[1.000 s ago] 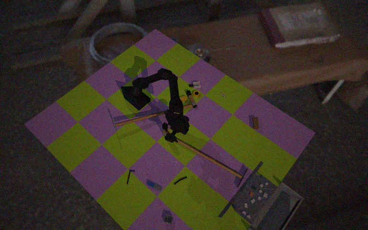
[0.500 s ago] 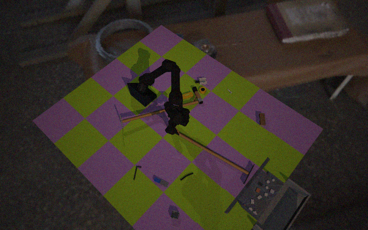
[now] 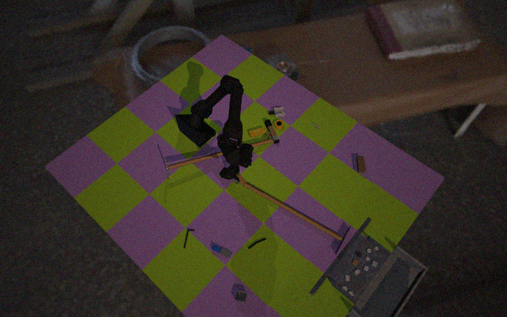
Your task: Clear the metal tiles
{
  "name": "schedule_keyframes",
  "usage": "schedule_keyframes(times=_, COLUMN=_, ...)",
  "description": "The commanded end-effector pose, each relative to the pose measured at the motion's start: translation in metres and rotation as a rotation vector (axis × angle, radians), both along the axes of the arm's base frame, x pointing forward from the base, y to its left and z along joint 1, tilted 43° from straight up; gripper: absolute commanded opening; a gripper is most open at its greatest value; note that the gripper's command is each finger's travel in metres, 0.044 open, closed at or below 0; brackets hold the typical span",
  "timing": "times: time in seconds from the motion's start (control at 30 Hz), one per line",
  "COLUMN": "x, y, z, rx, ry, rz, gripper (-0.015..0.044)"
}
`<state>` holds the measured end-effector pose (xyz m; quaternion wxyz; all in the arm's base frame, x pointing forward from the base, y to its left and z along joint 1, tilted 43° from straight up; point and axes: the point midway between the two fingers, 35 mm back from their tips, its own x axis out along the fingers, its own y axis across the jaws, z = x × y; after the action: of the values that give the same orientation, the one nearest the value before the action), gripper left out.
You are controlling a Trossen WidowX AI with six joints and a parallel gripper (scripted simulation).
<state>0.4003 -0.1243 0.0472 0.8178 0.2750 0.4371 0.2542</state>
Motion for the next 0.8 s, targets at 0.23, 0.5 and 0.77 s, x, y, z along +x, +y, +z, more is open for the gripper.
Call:
schedule_keyframes(times=0.23, x=-0.028, y=-0.003, z=0.002, rx=0.005, ry=-0.037, rz=-0.023, gripper=0.0440)
schedule_keyframes(times=0.5, x=-0.049, y=-0.004, z=0.003, rx=0.008, ry=-0.060, rz=-0.045, gripper=0.0440)
schedule_keyframes(times=0.77, x=-0.070, y=-0.004, z=0.002, rx=0.010, ry=-0.083, rz=-0.068, gripper=0.0440)
